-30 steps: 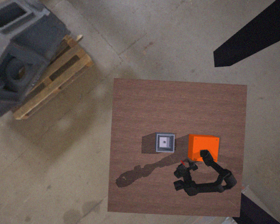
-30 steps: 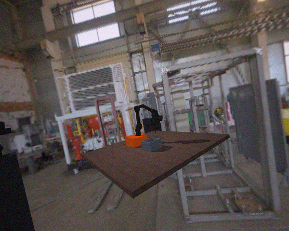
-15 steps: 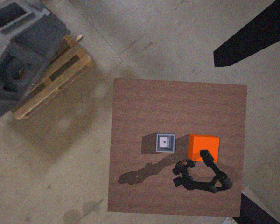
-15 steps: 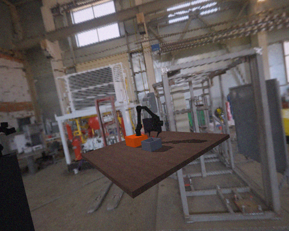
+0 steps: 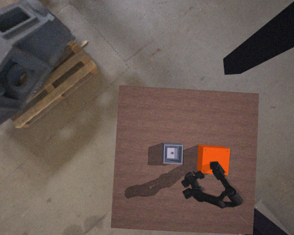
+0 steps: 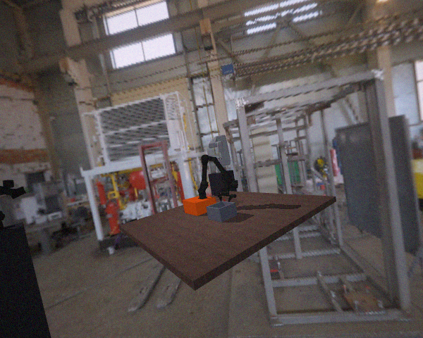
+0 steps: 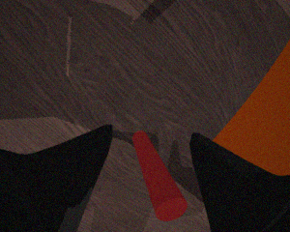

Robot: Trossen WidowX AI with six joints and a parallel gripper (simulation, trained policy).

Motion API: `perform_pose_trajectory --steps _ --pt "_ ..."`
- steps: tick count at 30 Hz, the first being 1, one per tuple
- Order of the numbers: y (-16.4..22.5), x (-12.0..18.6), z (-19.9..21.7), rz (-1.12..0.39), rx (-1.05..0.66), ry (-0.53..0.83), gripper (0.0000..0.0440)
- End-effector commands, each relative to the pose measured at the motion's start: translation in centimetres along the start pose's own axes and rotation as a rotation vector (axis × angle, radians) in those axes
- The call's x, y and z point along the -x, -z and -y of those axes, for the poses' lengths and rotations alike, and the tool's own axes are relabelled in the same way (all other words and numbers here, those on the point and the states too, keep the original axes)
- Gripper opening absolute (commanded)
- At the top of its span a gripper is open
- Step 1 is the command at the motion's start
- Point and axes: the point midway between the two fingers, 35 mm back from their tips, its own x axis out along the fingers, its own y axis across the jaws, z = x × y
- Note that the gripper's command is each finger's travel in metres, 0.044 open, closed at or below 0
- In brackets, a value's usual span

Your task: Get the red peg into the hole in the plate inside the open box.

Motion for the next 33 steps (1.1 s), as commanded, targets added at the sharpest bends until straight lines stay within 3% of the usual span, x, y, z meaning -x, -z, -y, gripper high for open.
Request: perform_pose_trajectory --steps 1,9,33 --pt "0.3 -0.1 -0.1 -0.024 -0.002 0.0 0.0201" --pt "0.4 0.2 -0.2 -0.087 0.019 0.006 0.0" --pt "-6.6 7.9 -1.3 0.129 0.161 -0.076 0.0"
